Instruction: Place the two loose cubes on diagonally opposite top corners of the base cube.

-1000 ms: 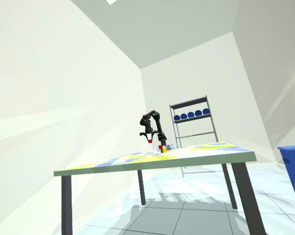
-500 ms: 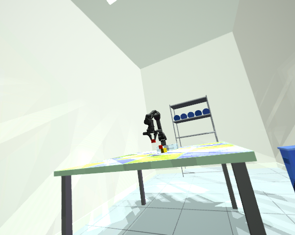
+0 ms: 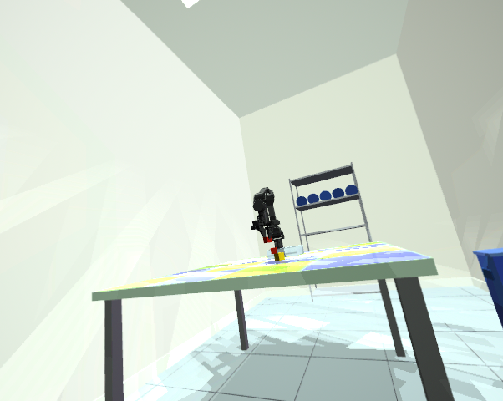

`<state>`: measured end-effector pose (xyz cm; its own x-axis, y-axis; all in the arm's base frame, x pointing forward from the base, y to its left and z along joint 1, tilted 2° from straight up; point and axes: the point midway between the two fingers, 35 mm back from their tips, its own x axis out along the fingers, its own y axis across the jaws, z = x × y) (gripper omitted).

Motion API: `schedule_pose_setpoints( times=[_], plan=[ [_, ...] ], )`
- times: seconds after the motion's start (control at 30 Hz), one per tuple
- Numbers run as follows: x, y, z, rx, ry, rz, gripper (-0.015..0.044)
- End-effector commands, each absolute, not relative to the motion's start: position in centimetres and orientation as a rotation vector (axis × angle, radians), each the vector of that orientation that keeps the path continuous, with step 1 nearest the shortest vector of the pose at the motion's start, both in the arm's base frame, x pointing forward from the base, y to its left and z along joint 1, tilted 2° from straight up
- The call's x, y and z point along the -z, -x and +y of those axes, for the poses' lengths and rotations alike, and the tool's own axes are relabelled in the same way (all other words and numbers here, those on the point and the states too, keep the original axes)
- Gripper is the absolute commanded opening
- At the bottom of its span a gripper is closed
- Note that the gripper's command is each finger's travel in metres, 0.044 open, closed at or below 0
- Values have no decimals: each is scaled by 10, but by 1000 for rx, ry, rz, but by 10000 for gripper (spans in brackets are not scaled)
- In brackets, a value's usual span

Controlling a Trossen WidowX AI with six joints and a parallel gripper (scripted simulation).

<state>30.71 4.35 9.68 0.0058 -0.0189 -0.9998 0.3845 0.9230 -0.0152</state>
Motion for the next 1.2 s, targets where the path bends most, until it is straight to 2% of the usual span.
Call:
schedule_pose_setpoints(
  times=[0.0, 0.9, 1.17],
  plan=[
    [-96, -306, 54, 402, -384, 1526, 105],
    [-93, -287, 115, 962, -952, 1342, 105],
    [-88, -287, 116, 976, -966, 1335, 105]
  ],
)
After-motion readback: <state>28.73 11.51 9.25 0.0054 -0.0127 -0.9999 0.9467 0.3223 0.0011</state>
